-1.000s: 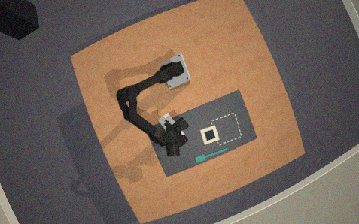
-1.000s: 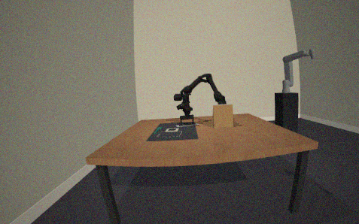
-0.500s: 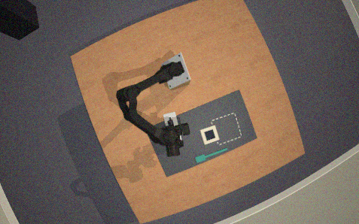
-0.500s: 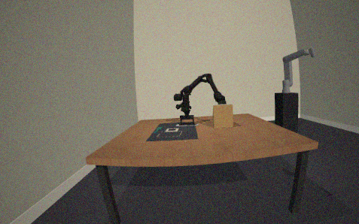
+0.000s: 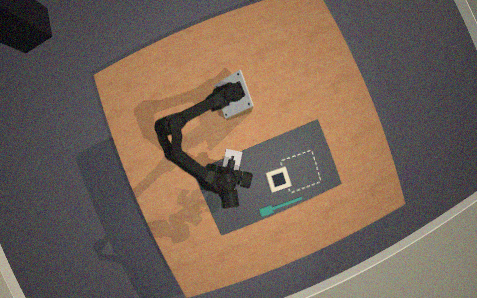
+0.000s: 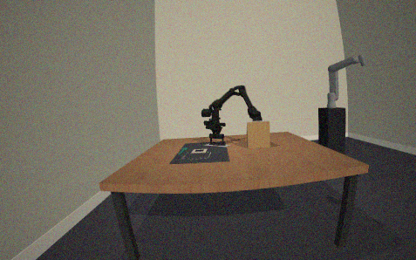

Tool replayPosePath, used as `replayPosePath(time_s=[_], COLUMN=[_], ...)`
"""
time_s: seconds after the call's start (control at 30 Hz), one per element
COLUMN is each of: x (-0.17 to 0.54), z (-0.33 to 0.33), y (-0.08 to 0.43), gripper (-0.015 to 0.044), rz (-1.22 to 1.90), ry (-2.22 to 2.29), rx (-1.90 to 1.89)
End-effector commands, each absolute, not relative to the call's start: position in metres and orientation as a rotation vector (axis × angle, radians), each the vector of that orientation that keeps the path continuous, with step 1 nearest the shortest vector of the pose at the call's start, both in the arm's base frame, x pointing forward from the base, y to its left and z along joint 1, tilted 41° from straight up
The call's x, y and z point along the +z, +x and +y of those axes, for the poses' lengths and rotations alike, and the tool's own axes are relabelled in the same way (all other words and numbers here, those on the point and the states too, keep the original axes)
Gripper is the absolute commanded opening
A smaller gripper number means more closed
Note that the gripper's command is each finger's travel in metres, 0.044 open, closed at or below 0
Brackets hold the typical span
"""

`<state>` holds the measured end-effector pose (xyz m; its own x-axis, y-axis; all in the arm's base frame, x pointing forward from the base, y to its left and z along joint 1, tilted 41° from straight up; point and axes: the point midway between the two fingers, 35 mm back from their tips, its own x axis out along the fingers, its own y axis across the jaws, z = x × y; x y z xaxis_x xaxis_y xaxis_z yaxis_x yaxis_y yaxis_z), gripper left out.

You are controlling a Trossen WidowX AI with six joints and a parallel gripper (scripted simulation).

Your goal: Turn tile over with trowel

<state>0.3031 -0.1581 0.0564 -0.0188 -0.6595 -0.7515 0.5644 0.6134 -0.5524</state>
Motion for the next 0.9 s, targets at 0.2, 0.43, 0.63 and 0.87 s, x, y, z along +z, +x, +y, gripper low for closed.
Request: replayPosePath(time_s=[0.2, 0.43, 0.63, 0.87], x=[0.0558, 0.0558, 0.0558, 0.0558], z=[-0.1592, -0.1592, -0.1592, -0.1592], y=[0.3027, 0.3027, 0.3027, 0.3027], gripper=[0.013, 0.0235, 0.027, 0.027], rz=[1.201, 1.201, 1.201, 1.201], ry=[-0.004, -0.004, -0.004, -0.004], rx=[-1.045, -1.045, -1.045, -1.045])
